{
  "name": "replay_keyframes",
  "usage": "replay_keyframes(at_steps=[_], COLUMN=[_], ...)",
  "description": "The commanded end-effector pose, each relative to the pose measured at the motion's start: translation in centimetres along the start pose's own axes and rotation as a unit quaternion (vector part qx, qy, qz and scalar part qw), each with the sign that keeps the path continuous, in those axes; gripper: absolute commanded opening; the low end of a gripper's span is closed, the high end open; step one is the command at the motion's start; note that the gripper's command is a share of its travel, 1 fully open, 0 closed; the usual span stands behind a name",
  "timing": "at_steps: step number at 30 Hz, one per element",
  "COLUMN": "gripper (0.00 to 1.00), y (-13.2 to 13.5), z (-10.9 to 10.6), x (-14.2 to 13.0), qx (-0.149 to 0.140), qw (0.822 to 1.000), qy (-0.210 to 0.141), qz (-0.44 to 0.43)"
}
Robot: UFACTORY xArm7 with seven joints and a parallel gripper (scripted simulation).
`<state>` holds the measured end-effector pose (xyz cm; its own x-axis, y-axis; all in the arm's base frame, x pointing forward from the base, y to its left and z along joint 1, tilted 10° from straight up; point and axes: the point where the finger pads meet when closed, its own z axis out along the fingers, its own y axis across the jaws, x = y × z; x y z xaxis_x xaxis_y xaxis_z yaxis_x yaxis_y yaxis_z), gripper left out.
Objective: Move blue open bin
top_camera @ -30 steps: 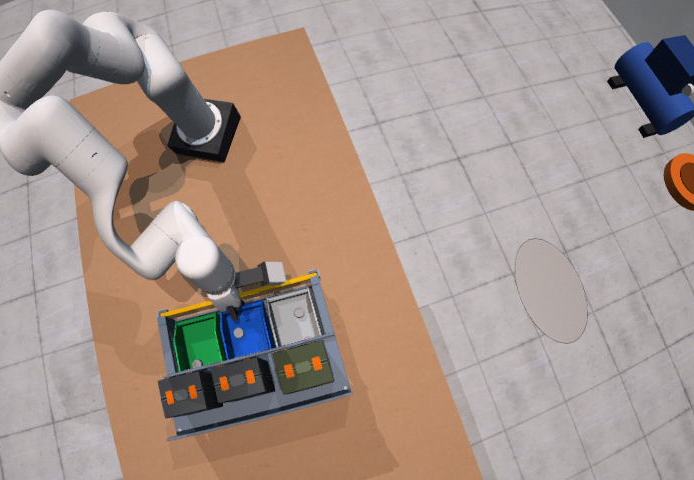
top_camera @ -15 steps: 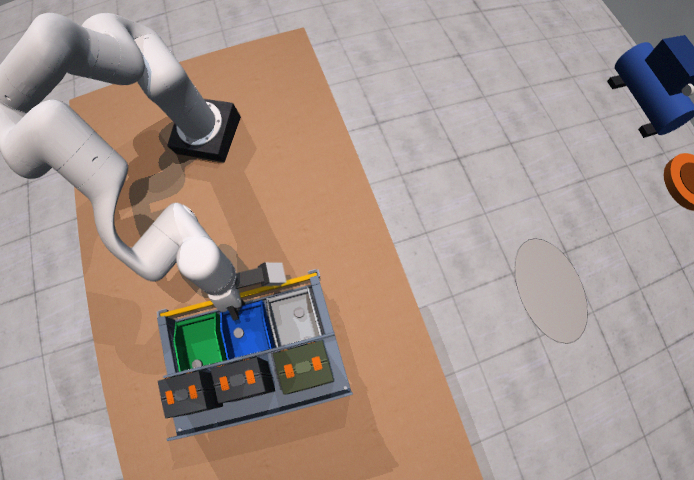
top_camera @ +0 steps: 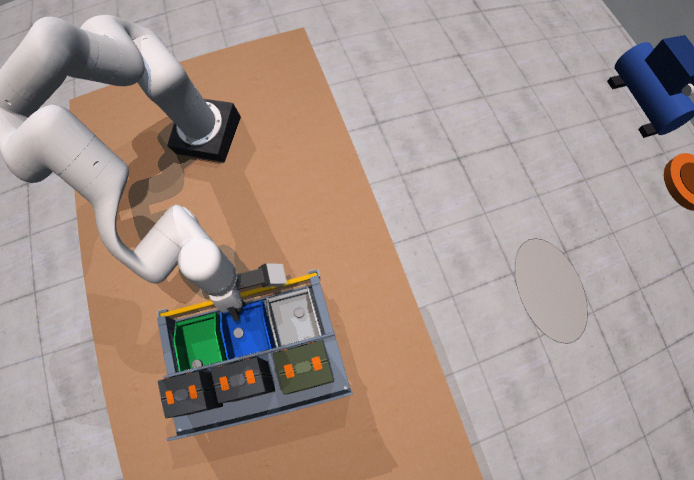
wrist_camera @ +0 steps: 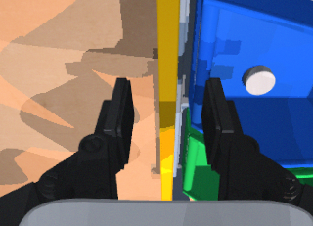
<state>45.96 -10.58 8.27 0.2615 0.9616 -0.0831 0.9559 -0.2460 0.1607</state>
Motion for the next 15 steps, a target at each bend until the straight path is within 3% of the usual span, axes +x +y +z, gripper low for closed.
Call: replay_keyframes(at_steps=[1, 11, 12, 15], gripper=[0.47, 0.47, 0.0, 0.0], y=[0.12, 0.12, 0.12, 0.12], z=[0.5, 0.5, 0.48, 0.48], x=[0.03, 0.03, 0.03, 0.03], qx=[-0.001, -0.001, -0.001, -0.001], qw=[1.0, 1.0, 1.0, 1.0], qy=[0.0, 0.0, 0.0, 0.0], qz=[0.0, 0.0, 0.0, 0.0])
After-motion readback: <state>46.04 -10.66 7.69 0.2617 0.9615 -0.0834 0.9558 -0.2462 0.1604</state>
